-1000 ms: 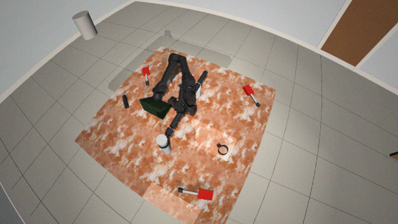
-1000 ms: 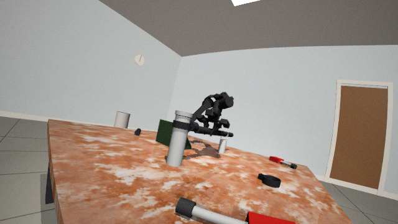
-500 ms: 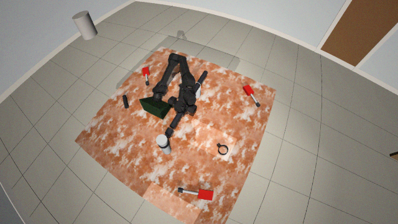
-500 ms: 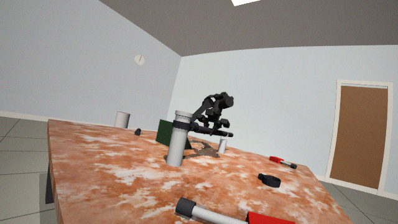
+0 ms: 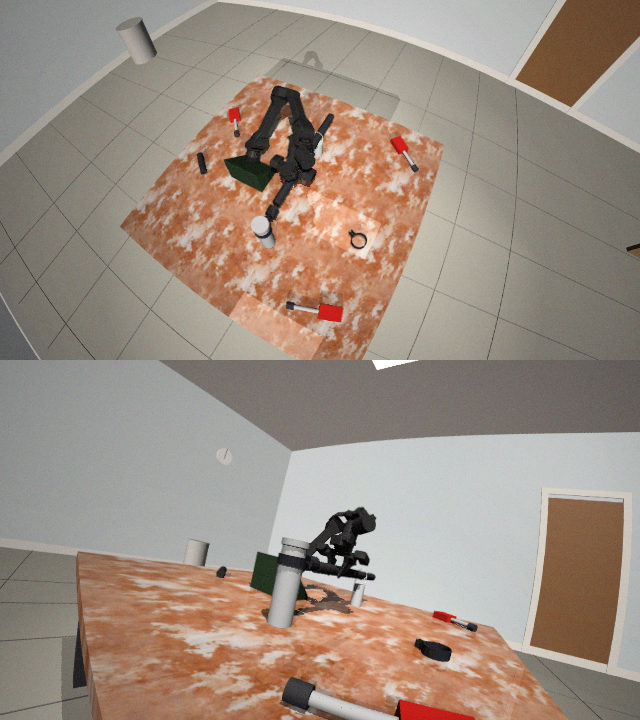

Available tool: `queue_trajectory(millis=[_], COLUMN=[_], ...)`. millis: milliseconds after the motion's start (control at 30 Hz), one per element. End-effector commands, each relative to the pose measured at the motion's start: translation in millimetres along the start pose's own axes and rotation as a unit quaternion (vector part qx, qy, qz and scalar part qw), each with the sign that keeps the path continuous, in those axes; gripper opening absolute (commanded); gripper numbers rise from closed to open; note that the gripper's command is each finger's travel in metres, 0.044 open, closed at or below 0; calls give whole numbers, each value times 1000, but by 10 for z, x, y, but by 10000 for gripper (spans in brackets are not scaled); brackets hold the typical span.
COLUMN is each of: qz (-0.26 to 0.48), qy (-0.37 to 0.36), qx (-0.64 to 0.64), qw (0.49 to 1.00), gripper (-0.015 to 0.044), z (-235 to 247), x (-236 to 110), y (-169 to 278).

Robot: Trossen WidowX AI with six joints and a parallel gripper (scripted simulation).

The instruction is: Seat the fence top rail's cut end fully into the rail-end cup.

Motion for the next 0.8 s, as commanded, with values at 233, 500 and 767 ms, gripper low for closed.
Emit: queue_trajectory(millis=[233,500,767], qz=[-6,-3,0], qy=[-8,-5,-2], qx=[0,-2,-4], qw=[1000,1000,1000], gripper=[0,0,0], z=[65,50,31], x=[-84,-30,29], y=[-94,-172,-255])
Point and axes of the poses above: the point midway between the two fingers, 35 mm back from their tips, its own x axis out along the fingers, its own z axis across the jaws, y = z × x, the point moved 4 cm from there along -x, back along the fingers, and after that the axes turned 1 degree about x, right-handed, at the moved point
